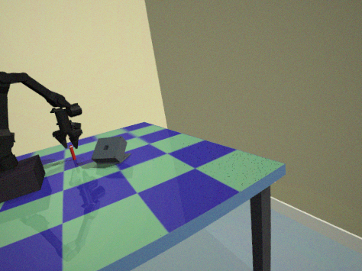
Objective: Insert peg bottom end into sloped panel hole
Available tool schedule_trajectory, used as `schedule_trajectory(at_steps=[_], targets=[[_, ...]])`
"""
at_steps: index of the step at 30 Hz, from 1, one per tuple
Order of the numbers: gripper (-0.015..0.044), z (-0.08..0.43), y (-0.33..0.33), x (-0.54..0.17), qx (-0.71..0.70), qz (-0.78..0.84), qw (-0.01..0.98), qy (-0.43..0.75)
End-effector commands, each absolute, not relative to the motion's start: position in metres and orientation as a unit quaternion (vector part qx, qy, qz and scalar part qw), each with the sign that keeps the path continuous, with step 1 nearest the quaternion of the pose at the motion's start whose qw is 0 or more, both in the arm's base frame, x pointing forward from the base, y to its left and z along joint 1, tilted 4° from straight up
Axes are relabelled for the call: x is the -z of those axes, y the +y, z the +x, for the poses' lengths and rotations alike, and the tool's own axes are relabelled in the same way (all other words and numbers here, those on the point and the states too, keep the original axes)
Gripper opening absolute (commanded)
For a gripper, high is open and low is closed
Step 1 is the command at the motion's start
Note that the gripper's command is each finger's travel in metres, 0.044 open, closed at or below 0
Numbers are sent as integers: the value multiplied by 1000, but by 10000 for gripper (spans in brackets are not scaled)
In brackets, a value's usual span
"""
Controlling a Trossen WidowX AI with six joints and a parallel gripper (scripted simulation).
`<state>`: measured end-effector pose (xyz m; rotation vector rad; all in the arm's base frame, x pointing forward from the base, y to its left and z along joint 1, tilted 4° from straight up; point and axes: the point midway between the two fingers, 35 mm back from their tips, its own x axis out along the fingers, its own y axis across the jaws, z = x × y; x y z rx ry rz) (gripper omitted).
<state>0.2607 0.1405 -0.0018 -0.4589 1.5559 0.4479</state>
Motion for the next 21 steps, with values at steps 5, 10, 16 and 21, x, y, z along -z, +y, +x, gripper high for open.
schedule_trajectory(at_steps=[5, 10, 16, 21], targets=[[440, 260, 139, 15, -196, -203, 667, 690], [440, 259, 139, 23, -196, -203, 667, 690], [387, 258, 139, 24, -198, -203, 666, 690], [256, 258, 139, 24, -198, -203, 666, 690]])
